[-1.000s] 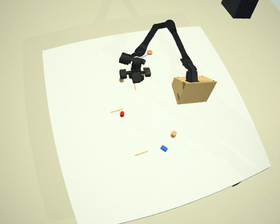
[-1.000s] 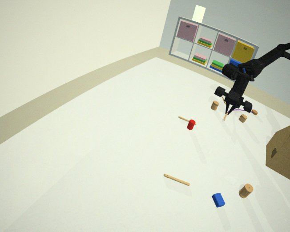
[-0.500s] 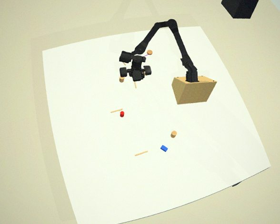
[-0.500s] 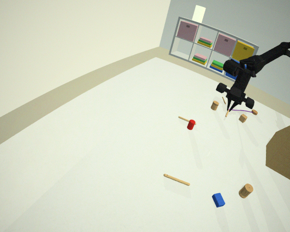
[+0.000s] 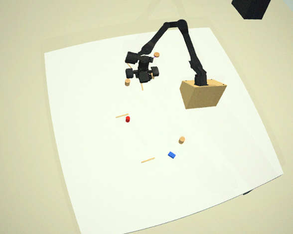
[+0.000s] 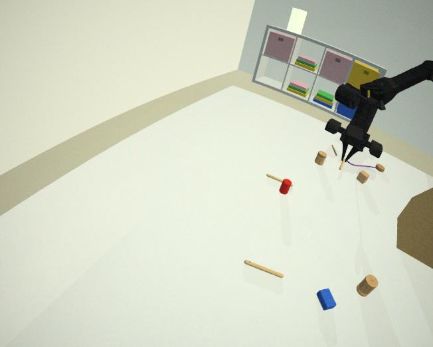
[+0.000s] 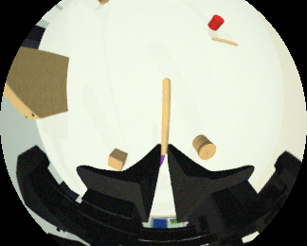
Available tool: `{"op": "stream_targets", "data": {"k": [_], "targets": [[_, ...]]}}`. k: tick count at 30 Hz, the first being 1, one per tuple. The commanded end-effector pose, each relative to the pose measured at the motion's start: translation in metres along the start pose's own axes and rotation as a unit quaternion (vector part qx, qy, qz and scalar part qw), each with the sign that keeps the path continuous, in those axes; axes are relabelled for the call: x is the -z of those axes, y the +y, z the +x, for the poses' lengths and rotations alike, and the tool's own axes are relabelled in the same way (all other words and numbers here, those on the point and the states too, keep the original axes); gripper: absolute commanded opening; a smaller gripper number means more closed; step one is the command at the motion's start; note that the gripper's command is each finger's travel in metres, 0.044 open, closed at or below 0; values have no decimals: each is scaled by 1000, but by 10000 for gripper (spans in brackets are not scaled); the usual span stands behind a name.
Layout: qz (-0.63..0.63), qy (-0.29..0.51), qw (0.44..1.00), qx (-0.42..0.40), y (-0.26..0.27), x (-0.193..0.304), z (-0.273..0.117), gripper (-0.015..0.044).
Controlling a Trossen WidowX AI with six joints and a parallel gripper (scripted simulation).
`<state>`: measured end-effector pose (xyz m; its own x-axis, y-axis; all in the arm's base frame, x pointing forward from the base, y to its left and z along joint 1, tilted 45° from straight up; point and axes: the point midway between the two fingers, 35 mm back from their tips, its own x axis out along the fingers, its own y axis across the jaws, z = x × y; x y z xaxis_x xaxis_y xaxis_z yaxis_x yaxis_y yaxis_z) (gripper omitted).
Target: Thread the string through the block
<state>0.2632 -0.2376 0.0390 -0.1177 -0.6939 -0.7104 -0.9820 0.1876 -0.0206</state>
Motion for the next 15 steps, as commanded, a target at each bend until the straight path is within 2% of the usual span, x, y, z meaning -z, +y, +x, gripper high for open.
{"op": "stream_targets", "data": {"k": [1, 15], "targets": [[0, -2, 1000, -1, 0, 1, 0, 0], [-2, -23, 1000, -2, 3, 13, -8, 0]]}}
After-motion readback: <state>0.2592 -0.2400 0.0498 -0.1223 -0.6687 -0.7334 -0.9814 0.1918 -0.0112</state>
